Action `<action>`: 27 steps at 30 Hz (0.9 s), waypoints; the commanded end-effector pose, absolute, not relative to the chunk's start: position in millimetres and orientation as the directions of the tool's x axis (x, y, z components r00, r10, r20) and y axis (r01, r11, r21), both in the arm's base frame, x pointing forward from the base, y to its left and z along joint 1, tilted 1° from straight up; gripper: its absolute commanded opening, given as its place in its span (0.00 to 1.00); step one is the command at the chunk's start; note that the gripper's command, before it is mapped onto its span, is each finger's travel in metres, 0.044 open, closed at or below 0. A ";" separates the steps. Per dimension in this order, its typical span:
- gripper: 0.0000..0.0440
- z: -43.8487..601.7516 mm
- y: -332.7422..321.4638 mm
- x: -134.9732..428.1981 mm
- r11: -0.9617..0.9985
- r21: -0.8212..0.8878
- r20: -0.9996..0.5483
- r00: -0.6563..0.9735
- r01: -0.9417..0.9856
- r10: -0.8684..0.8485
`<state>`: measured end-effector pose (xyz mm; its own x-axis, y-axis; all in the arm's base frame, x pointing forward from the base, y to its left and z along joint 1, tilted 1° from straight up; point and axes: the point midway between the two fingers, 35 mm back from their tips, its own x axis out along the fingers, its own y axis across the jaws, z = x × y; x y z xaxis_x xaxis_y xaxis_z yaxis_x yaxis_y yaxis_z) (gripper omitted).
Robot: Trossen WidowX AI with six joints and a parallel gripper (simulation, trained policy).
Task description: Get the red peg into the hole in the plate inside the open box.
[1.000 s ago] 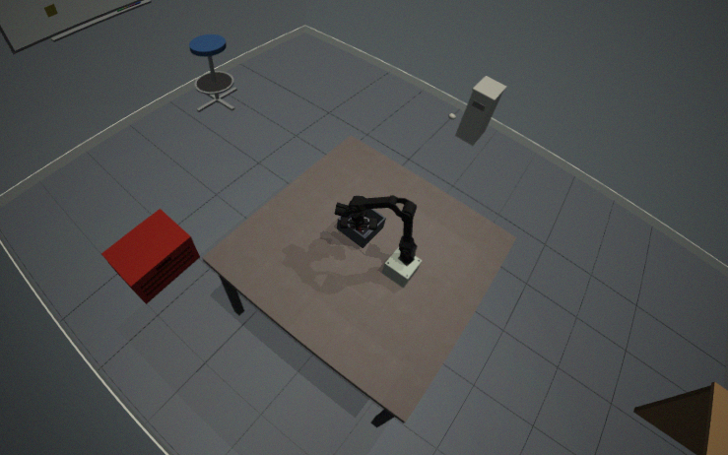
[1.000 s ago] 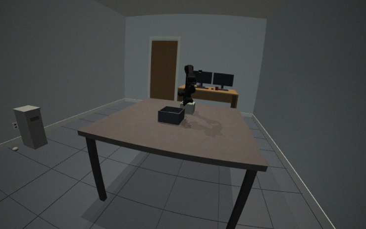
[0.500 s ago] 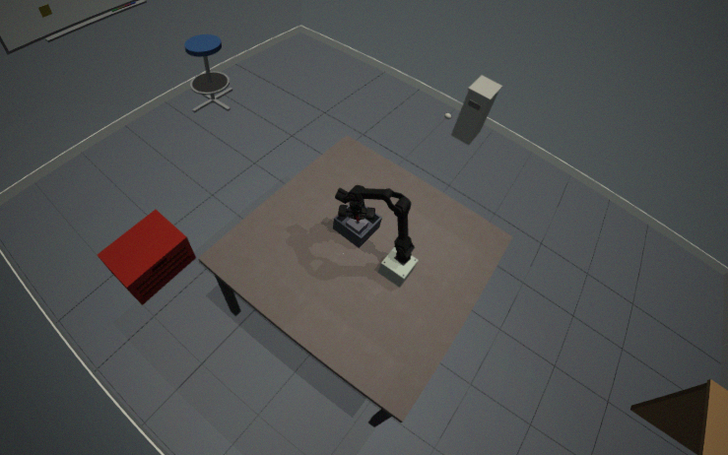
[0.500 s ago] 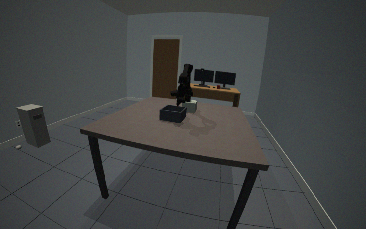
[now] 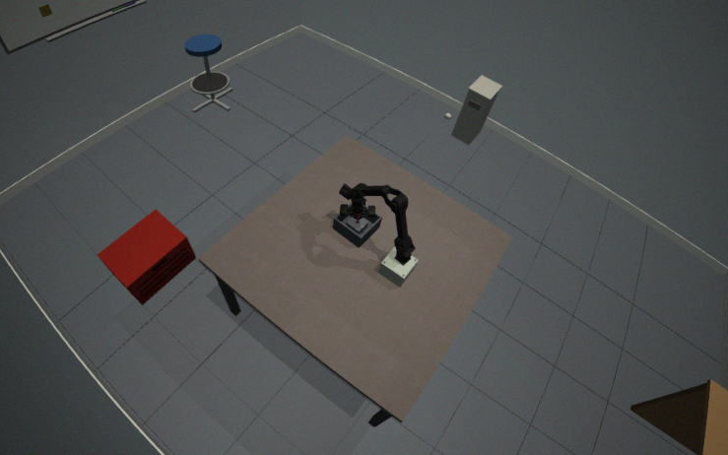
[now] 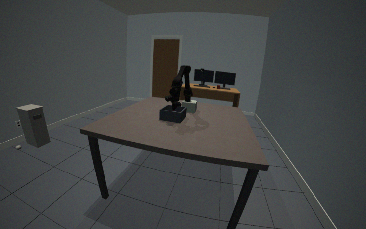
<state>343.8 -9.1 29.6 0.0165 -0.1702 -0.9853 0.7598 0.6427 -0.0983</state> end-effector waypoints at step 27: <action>1.00 32.2 -18.7 411.4 0.708 0.056 -0.998 0.059 0.704 0.020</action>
